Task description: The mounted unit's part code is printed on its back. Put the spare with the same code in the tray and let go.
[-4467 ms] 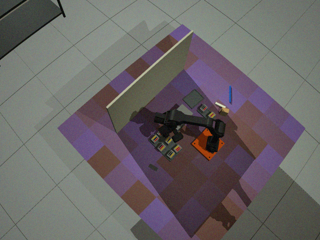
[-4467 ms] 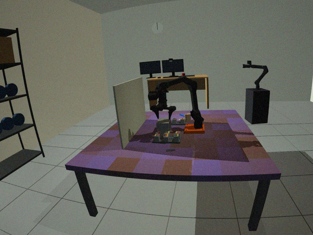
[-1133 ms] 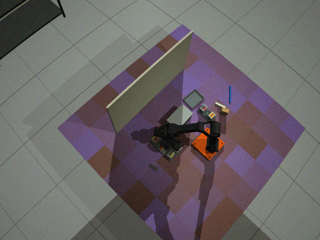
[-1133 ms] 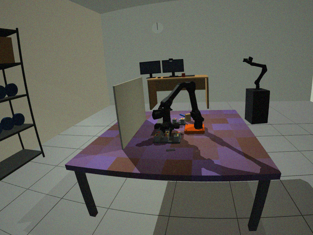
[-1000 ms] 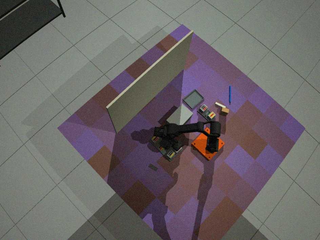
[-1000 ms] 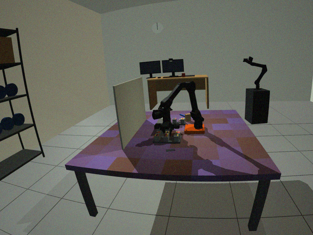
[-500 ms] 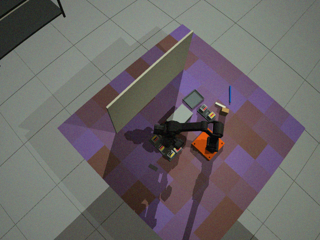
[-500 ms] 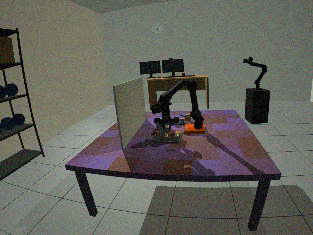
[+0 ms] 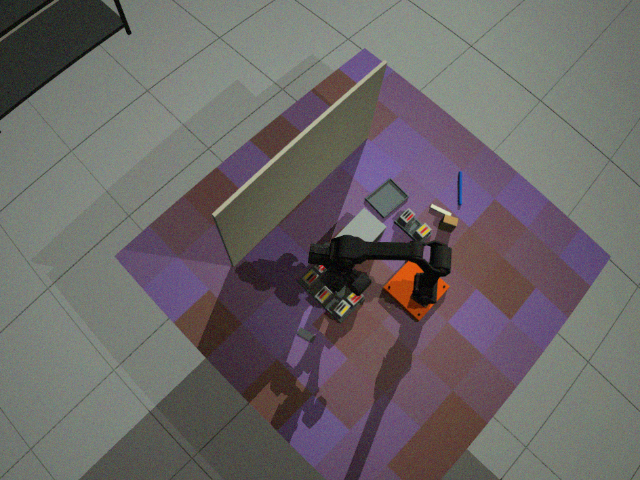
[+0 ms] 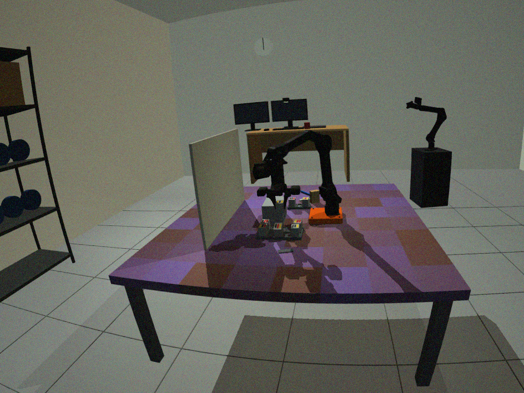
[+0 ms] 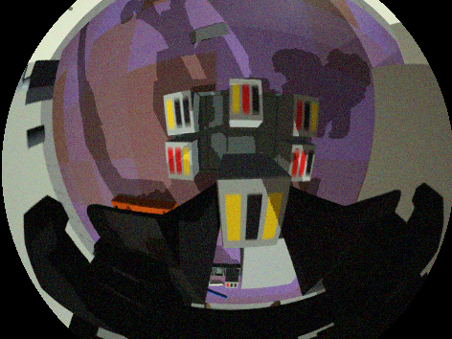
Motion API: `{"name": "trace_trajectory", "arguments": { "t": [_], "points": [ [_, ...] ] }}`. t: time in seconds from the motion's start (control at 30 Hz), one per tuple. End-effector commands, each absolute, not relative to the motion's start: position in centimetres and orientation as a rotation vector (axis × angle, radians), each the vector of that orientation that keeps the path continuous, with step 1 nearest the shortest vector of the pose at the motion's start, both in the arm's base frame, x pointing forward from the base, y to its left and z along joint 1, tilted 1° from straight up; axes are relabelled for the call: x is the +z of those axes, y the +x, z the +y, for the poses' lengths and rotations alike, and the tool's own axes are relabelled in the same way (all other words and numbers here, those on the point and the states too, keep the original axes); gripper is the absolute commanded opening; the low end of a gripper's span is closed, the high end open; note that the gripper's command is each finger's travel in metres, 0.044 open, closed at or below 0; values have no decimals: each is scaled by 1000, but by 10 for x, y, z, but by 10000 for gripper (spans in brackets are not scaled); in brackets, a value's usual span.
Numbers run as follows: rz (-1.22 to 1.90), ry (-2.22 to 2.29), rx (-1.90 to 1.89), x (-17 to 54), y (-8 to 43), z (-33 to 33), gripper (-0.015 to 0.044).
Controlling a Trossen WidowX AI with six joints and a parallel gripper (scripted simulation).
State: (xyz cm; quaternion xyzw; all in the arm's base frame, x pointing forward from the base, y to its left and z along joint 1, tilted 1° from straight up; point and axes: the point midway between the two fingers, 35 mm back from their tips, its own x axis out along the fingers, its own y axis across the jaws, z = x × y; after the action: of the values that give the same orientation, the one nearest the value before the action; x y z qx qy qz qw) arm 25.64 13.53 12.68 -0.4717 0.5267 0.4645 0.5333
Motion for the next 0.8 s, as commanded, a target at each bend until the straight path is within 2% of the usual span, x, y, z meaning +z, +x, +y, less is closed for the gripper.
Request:
{"name": "trace_trajectory", "arguments": {
  "t": [0.0,0.37,0.77],
  "points": [
    [1238,-1127,1099,148,258,134,0],
    [1241,-1129,1097,186,252,128,0],
    [1262,-1116,1085,186,284,80,0]
  ]
}}
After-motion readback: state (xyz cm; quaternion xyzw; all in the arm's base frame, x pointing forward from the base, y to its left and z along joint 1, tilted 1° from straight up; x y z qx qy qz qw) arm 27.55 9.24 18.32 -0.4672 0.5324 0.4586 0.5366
